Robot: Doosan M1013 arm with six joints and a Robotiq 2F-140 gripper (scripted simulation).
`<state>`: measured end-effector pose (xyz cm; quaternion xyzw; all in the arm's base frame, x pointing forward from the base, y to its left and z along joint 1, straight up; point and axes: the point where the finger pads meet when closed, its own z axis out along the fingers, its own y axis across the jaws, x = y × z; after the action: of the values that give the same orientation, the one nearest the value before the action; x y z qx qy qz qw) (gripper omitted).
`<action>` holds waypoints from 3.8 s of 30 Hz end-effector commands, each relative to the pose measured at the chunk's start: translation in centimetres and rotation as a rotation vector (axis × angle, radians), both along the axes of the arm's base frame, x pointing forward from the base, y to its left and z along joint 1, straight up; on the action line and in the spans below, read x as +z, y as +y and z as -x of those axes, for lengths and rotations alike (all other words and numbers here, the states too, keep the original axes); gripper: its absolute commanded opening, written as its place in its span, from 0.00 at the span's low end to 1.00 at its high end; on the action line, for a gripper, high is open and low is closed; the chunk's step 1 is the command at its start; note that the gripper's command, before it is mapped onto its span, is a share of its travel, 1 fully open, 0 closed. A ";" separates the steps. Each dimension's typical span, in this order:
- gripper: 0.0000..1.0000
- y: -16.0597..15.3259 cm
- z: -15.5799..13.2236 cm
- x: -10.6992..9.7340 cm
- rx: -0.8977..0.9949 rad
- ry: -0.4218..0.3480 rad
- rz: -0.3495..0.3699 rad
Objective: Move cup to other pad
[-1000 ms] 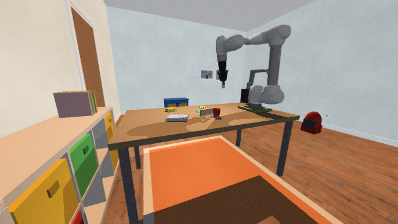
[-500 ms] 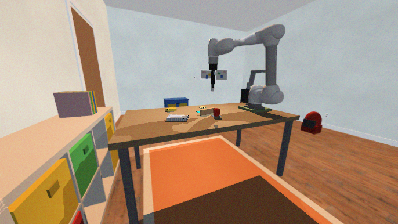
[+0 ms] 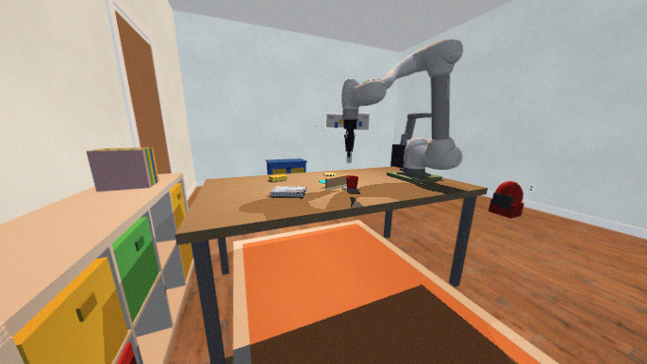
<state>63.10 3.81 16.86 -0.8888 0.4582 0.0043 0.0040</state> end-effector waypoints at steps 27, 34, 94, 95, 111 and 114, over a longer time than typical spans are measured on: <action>0.59 1.4 1.8 -5.6 -0.386 -0.001 0.011; 0.59 1.4 1.8 -5.6 -0.386 -0.001 0.011; 0.59 1.4 1.8 -12.3 -0.386 -0.001 0.011; 0.59 1.4 1.8 -12.6 -0.386 -0.001 0.011; 0.59 1.5 1.8 -15.3 -0.386 -0.001 0.011; 0.59 1.5 1.8 -15.4 -0.386 -0.001 0.011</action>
<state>61.28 5.26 1.49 -0.7843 0.6204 0.0004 0.0000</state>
